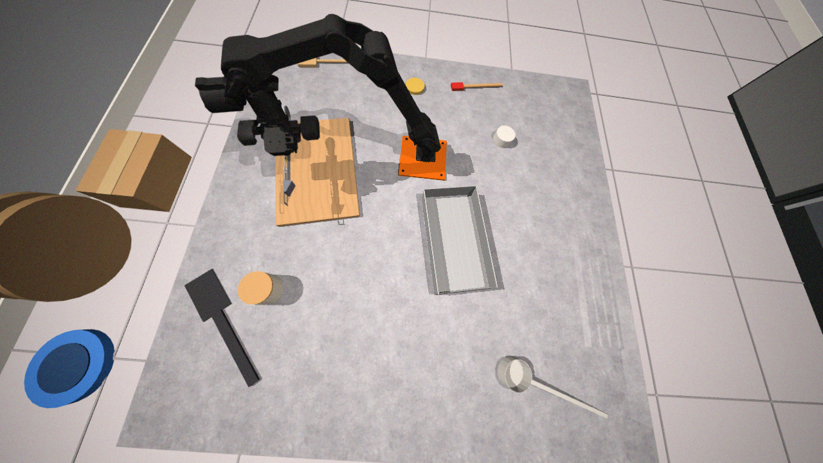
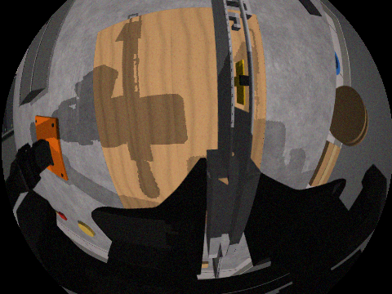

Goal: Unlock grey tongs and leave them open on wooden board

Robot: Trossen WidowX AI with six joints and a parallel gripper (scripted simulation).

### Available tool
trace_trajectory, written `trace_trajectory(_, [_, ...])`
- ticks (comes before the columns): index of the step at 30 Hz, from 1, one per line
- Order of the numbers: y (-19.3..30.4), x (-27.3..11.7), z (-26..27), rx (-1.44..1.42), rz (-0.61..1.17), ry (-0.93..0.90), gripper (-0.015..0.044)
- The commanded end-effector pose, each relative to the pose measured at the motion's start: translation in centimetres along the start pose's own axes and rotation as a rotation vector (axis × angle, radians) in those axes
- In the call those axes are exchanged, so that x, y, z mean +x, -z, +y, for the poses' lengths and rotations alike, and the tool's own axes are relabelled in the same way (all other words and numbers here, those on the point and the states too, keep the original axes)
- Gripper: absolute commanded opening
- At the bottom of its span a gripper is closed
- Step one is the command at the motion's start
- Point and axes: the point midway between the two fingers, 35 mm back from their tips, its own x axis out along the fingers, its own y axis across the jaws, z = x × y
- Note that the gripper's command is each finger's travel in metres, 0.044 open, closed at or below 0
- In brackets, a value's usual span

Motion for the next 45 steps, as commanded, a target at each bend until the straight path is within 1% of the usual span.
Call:
trace_trajectory(1, [0.0,0.6,0.0,0.006,0.008,-0.001,-0.0150])
trace_trajectory(27, [0.1,4.9,0.6,0.000,0.061,-0.007,-0.0150])
trace_trajectory(33, [0.1,5.1,0.6,-0.001,0.065,-0.007,-0.0150])
trace_trajectory(45, [0.1,5.0,0.7,-0.007,0.062,-0.010,0.0165])
